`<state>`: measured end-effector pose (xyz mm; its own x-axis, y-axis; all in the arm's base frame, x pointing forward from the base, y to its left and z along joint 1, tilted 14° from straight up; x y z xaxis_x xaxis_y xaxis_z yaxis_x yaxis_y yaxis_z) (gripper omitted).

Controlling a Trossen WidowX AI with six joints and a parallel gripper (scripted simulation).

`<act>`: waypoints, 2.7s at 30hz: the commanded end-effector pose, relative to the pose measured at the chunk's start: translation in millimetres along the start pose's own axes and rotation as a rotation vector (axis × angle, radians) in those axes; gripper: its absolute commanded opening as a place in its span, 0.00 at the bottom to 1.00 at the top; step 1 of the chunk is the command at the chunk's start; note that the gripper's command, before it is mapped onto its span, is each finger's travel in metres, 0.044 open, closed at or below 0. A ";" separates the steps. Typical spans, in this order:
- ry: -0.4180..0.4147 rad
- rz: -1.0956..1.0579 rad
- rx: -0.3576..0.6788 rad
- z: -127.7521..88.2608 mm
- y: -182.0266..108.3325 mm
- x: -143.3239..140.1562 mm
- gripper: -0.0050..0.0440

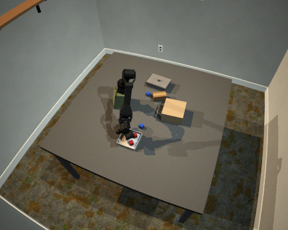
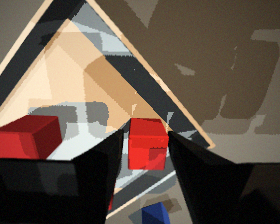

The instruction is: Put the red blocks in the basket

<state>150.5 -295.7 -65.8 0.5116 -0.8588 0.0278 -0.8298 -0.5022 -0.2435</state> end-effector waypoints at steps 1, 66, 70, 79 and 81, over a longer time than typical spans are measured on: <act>0.002 0.002 0.002 0.4 -0.5 0.8 0.50; 0.272 -0.755 0.123 -96.7 -248.3 -121.1 0.40; 0.308 -0.866 0.192 -95.4 -268.5 -154.4 0.40; 0.308 -0.866 0.192 -92.8 -271.5 -157.4 0.40; 0.308 -0.866 0.192 -87.8 -273.0 -156.4 0.40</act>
<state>276.0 -35.1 87.7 0.8260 -0.1962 0.5284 -0.1213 -0.9774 -0.1732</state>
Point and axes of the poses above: the point midway between the two fingers, 35 mm back from their tips, its own z axis out along the fingers, its own x axis across the jaws, y = z × x, the point moved 2 cm from there along -z, back along the fingers, and after that the axes turned 7 degrees about z, right-handed, at the moved point
